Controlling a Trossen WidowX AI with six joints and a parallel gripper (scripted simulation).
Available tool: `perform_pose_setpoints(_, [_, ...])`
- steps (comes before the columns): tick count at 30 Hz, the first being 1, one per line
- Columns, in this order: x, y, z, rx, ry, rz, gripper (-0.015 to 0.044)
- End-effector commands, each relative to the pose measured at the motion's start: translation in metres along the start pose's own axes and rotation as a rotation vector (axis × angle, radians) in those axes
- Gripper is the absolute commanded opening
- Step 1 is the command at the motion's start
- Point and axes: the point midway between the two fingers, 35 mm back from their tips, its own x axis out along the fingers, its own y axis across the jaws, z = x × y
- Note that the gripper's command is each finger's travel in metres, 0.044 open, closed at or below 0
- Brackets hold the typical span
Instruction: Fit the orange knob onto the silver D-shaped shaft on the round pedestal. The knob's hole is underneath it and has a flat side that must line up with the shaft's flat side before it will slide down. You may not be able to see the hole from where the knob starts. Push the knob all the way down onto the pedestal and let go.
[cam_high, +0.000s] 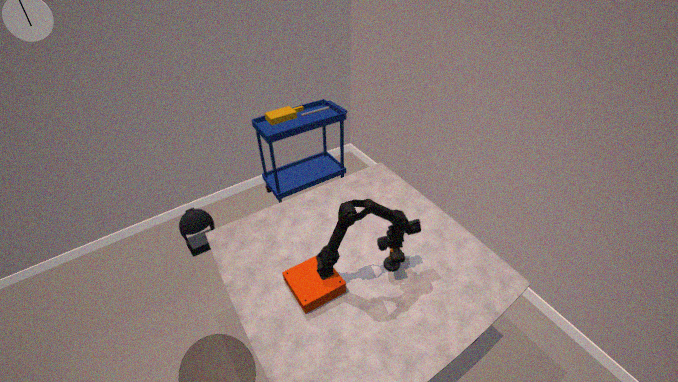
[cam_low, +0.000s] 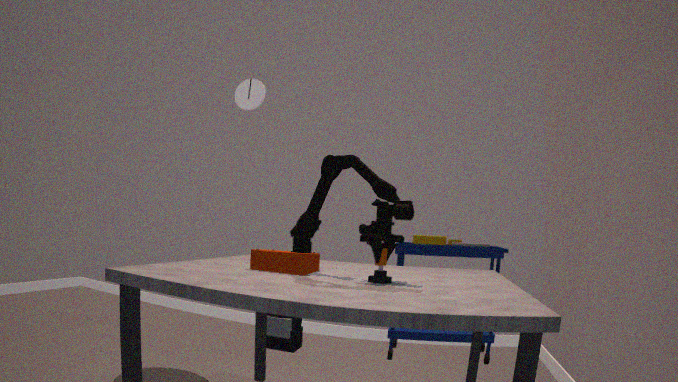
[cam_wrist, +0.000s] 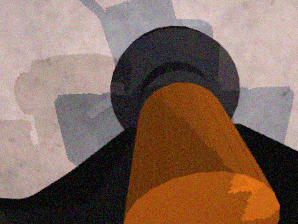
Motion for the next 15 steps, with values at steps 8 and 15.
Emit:
perform_pose_setpoints(8, [0.0032,-0.0003,-0.0011,-0.033,0.003,0.002,0.0])
perform_pose_setpoints(15, [0.003,0.0,-0.0006,-0.033,0.003,0.002,0.0])
